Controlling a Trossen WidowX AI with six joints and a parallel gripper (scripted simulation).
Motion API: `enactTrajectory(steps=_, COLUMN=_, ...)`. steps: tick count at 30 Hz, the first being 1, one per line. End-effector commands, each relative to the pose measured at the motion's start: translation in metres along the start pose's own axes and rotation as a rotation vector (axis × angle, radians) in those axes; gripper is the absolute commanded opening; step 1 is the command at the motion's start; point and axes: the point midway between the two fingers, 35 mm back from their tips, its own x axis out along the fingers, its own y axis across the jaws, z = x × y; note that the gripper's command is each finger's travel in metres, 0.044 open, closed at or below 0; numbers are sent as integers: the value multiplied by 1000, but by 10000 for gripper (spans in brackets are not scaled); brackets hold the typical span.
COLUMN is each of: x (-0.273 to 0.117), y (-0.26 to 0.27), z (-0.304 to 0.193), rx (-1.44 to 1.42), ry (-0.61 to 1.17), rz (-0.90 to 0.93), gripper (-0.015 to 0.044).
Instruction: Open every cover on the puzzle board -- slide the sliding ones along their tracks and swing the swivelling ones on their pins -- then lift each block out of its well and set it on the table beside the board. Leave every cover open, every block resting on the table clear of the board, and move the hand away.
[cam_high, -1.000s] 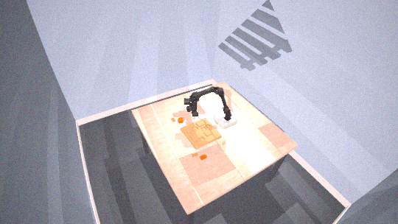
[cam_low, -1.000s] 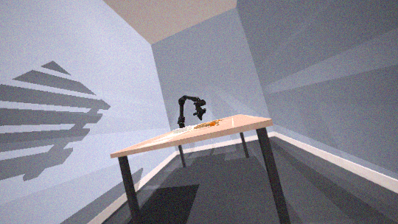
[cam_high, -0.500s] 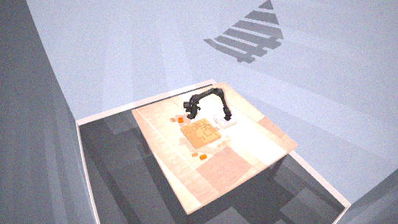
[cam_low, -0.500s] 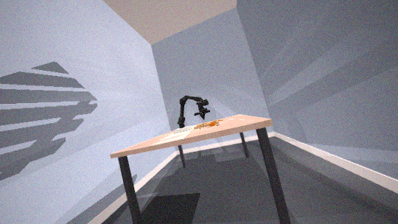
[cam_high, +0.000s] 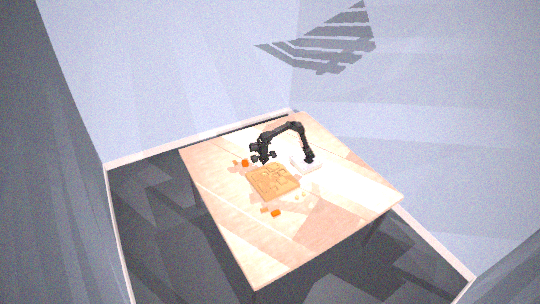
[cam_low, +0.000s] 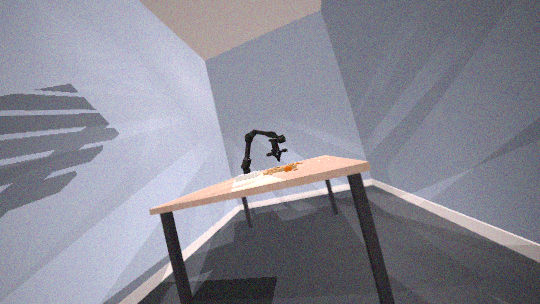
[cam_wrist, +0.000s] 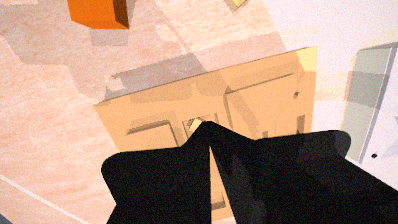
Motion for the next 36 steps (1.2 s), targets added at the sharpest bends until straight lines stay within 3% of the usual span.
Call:
enactTrajectory(steps=1, x=-1, y=4, z=-33, rx=562, ry=4, rz=-1, gripper=0)
enactTrajectory(steps=17, x=0, y=4, z=-33, rx=562, ry=4, rz=-1, gripper=0)
enactTrajectory(steps=29, x=46, y=6, z=-33, rx=562, ry=4, rz=-1, gripper=0)
enactTrajectory(steps=36, x=50, y=6, z=-32, rx=562, ry=4, rz=-1, gripper=0)
